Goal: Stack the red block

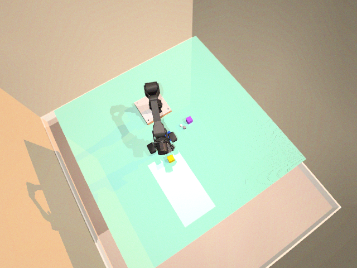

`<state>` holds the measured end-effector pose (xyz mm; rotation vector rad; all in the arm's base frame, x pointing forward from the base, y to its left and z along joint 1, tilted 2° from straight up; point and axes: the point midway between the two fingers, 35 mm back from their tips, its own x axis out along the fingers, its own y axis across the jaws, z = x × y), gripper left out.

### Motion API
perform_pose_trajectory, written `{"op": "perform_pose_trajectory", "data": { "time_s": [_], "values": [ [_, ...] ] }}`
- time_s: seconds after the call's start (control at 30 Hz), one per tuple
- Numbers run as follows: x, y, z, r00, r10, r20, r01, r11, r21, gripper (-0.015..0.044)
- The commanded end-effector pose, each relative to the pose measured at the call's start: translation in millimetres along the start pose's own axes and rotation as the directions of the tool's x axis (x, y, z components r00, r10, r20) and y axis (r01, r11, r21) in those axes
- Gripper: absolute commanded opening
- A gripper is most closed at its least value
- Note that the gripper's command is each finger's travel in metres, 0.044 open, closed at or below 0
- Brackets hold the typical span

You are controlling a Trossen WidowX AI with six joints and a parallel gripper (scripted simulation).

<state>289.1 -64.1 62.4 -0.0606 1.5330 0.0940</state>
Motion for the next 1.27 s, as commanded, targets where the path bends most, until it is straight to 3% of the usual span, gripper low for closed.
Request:
{"op": "perform_pose_trajectory", "data": {
  "time_s": [0.0, 0.03, 0.6, 1.23],
  "values": [
    [-1.8, 0.7, 0.2, 1.000, 0.003, 0.001, -0.003, 1.000, 0.005, 0.0000],
    [-4.0, 0.7, 0.3, 1.000, 0.003, 0.001, -0.003, 1.000, 0.005, 0.0000],
    [-0.3, 0.1, -0.3, 1.000, 0.000, -0.001, 0.000, 1.000, 0.000, 0.0440],
    [-0.3, 0.1, -0.3, 1.000, 0.000, -0.001, 0.000, 1.000, 0.000, 0.0440]
  ]
}}
